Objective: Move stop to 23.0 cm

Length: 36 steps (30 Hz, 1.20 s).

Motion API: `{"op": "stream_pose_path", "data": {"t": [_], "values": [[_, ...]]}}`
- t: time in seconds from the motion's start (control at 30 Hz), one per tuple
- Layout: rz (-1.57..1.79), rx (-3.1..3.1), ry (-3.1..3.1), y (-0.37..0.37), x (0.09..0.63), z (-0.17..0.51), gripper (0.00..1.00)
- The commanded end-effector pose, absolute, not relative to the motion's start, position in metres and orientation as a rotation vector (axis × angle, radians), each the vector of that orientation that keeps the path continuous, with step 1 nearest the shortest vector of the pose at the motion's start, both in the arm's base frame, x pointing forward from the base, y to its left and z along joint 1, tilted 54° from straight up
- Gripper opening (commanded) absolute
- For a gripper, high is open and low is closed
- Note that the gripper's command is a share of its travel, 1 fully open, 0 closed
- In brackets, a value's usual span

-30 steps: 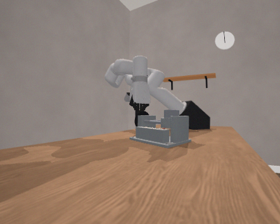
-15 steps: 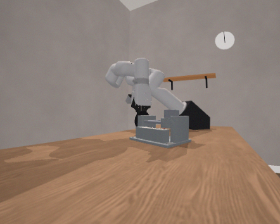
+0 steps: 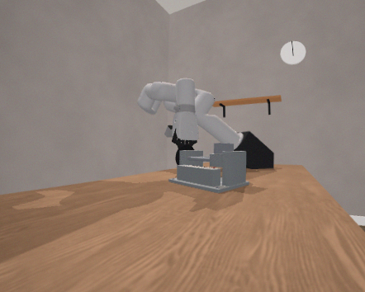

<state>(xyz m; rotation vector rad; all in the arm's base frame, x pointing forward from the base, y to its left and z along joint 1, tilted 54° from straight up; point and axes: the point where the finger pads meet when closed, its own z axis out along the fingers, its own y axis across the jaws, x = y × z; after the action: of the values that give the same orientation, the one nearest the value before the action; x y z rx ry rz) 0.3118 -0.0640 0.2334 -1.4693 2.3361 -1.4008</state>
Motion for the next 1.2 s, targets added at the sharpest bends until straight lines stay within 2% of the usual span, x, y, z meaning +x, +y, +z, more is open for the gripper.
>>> {"op": "stream_pose_path", "data": {"t": [0.0, 1.17], "values": [[-1.401, -1.47, 2.334, -0.0644, 0.3125, 0.2323, 0.06], [-1.401, -1.47, 2.334, -0.0732, 0.3184, 0.2241, 0.06]]}}
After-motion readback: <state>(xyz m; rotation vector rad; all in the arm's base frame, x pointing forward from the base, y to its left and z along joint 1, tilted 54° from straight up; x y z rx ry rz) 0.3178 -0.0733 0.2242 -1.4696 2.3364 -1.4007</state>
